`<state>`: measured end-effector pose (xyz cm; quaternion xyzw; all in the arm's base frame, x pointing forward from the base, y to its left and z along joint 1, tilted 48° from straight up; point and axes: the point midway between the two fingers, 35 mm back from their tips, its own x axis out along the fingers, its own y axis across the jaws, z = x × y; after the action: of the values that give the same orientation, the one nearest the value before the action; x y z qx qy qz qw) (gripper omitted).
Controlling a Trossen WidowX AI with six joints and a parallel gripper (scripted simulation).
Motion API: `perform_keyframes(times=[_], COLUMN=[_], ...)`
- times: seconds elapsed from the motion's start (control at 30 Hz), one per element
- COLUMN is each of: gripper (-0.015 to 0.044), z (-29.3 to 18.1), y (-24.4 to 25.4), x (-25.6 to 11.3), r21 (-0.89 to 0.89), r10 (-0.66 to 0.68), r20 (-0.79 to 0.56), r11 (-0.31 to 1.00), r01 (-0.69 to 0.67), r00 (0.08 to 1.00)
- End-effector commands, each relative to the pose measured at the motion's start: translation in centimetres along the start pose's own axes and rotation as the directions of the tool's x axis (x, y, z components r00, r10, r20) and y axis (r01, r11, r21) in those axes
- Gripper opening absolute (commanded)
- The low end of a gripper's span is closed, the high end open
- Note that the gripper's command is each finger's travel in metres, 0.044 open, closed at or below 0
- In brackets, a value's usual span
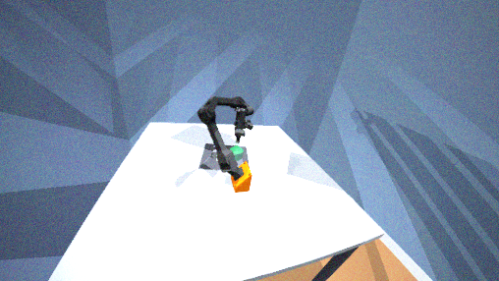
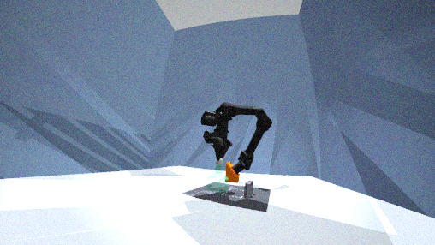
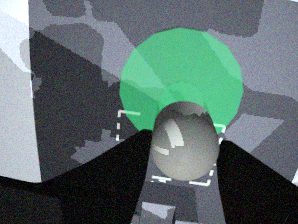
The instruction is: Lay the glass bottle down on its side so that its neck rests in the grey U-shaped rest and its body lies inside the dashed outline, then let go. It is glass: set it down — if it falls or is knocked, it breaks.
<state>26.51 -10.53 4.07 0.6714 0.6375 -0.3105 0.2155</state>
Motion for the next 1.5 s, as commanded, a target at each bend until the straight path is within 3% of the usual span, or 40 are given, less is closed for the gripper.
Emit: perform_keyframes(times=[0.0,1.47], gripper=[0.0124,0.0124], z=[-0.9,-5.8], y=[0.0,0.1], x=[-0.3,-0.8], r21=[0.002,-0.018], r10=[0.000,-0.014], r20=[-0.005,0.057], r11=[1.000,1.000], r01=[0.000,0.015], r00=[1.000,0.998])
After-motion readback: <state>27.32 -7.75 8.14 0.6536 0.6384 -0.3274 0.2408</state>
